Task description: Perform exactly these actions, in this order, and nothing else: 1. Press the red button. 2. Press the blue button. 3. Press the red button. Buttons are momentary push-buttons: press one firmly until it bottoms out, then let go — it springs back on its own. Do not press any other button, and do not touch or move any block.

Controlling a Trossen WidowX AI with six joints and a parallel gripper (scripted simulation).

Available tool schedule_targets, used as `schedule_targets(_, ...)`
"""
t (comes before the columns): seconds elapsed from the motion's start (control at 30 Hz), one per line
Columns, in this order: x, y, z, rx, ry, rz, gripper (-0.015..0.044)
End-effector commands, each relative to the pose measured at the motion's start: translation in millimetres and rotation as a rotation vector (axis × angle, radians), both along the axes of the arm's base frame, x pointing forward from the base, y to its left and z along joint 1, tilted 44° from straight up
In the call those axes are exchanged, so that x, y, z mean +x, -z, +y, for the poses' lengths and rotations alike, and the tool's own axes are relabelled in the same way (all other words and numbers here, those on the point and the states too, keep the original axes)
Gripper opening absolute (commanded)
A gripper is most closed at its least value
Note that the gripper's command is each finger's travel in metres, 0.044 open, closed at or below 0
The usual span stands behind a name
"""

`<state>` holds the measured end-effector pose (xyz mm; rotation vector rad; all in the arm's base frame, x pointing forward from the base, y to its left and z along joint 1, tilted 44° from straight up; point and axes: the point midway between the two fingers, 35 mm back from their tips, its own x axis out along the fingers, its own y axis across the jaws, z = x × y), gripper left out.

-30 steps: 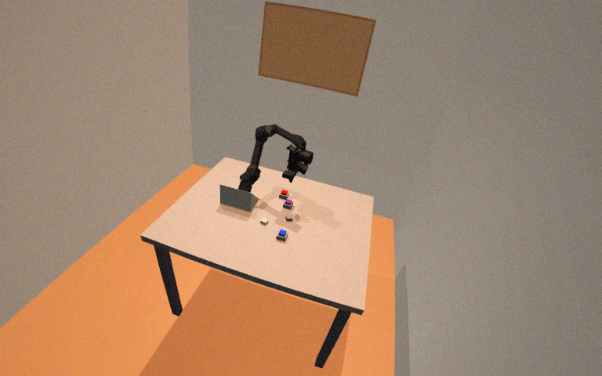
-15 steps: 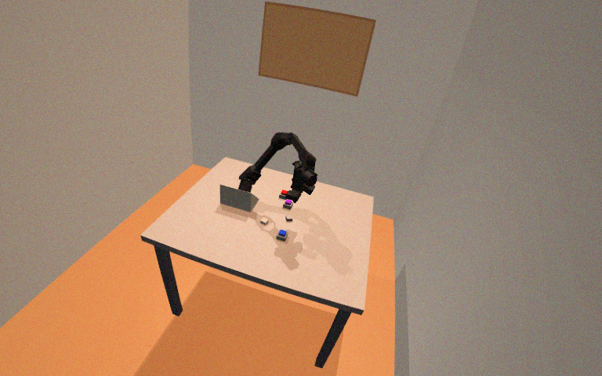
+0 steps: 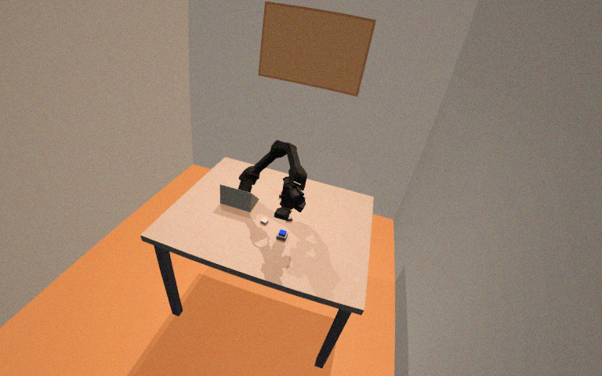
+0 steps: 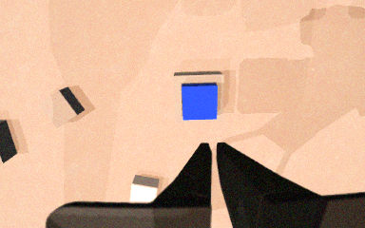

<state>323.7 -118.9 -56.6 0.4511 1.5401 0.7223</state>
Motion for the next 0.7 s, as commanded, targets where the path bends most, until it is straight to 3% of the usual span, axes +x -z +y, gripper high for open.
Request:
schedule_targets(0.0,-1,17,15,0.001,-0.009,0.0,0.002)
schedule_targets(0.1,-6,43,40,0.002,-0.01,0.0,0.002)
schedule_targets(0.67,-9,58,54,0.003,-0.01,0.0,0.002)
